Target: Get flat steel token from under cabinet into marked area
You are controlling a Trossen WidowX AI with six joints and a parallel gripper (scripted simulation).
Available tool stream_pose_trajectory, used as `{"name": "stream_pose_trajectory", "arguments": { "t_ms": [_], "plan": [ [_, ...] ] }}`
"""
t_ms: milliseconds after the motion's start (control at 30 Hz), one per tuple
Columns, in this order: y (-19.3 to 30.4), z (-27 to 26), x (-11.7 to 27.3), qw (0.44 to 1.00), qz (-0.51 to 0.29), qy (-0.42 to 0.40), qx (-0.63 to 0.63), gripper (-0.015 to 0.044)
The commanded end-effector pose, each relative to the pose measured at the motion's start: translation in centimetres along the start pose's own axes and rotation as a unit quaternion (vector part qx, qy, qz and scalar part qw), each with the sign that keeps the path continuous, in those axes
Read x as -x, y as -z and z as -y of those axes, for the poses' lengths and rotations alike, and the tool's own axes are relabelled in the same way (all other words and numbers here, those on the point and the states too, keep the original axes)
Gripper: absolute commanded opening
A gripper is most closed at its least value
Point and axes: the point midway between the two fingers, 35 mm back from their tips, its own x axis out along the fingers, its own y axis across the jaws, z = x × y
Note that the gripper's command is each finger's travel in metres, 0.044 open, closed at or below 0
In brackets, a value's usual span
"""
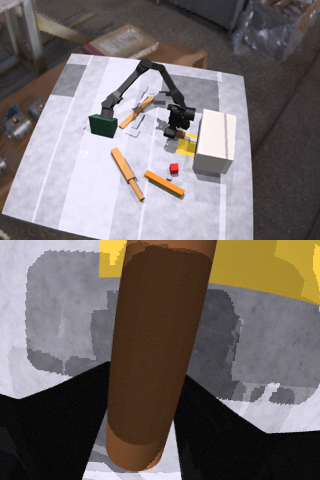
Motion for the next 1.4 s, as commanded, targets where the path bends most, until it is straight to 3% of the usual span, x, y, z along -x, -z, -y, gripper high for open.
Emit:
{"name": "stream_pose_trajectory", "arguments": {
  "t_ms": [0,1367],
  "plan": [
    [0.7,0.0,-0.1,1.0,-0.003,0.001,-0.005,0.0],
    [4.9,-0.2,-0.1,1.0,-0.004,0.0,-0.006,0.0]
  ]
}}
